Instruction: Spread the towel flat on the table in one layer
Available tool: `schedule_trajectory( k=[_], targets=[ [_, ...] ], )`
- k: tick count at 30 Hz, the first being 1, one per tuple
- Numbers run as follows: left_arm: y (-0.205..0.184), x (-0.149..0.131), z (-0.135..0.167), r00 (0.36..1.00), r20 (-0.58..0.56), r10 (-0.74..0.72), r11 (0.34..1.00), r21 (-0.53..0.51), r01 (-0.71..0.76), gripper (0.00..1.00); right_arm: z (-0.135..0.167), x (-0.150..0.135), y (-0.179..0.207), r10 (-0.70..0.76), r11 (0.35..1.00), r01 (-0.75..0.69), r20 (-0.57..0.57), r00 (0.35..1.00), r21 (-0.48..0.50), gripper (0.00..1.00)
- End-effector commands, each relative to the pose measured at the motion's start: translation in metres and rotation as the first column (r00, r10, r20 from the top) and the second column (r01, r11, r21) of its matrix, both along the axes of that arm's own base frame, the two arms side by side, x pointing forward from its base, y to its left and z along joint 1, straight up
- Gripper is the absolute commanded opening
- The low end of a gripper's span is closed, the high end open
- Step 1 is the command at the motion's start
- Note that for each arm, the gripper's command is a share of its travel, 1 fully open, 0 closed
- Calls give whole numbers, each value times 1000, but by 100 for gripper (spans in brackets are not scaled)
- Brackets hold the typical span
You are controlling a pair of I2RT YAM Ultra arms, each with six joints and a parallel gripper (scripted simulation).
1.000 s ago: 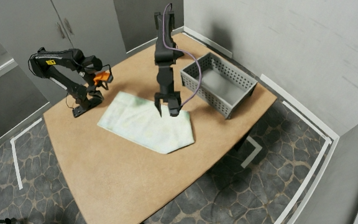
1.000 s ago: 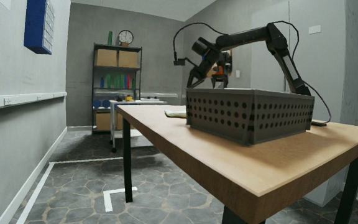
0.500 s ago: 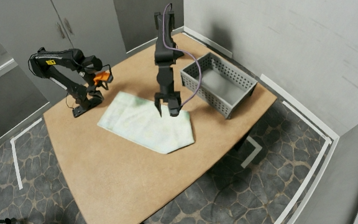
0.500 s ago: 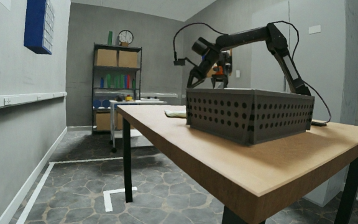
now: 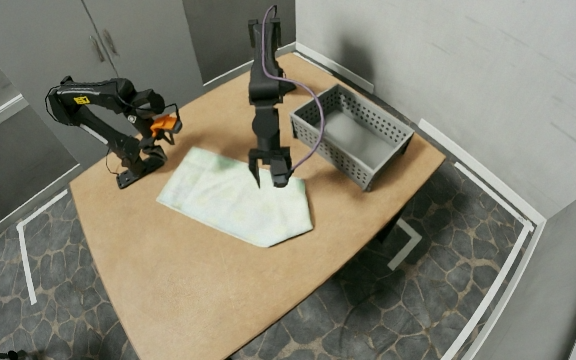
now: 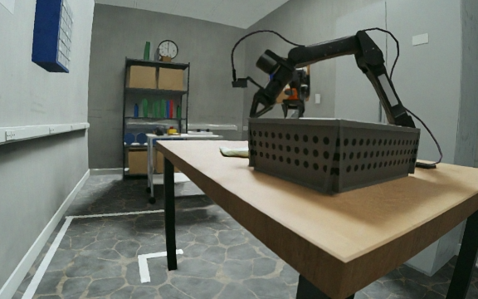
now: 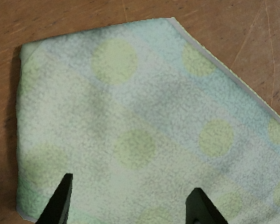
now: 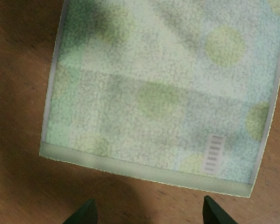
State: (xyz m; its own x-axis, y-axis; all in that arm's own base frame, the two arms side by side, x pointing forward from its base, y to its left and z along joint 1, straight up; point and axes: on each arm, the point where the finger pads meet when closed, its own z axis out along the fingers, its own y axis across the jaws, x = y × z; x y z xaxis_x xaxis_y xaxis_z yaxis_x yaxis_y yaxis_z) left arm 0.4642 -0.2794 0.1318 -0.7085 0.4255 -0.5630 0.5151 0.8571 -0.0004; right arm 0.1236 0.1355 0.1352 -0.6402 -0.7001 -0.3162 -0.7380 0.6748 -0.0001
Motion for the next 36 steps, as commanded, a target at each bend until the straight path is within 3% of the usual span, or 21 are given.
schedule_trajectory(
  k=[1,5,6,15,19,25,33,35,36],
  targets=[
    [-1,7,17,1000,28,3,1000,-16,-2,64,10,5,3,-7,1000,6,16,1000,18,64],
    [-1,7,17,1000,28,3,1000,-16,-2,64,10,5,3,-7,1000,6,16,1000,18,64],
    [11,3,11,998,22,52,998,-21,-52,34,5,3,13,-27,1000,27,14,1000,2,34],
    [65,-20,-38,943,-102,317,947,-28,-321,34,-42,-36,65,-251,958,239,-59,966,-158,34],
    [77,-25,-48,919,-130,372,925,-25,-378,34,-52,-45,76,-250,958,239,-60,966,-157,34],
    [101,-36,-79,817,-227,530,841,23,-540,34,-79,-67,104,-250,959,238,-63,966,-156,34],
    [94,-34,-75,651,-311,693,697,59,-714,34,-74,-65,105,-254,960,243,-65,965,-137,34],
    [94,-34,-75,651,-311,693,697,59,-714,34,-74,-65,105,-254,960,243,-65,965,-137,34],
    [96,-34,-75,622,-321,714,672,66,-738,34,-74,-65,105,-254,960,243,-65,965,-137,34]
  ],
)
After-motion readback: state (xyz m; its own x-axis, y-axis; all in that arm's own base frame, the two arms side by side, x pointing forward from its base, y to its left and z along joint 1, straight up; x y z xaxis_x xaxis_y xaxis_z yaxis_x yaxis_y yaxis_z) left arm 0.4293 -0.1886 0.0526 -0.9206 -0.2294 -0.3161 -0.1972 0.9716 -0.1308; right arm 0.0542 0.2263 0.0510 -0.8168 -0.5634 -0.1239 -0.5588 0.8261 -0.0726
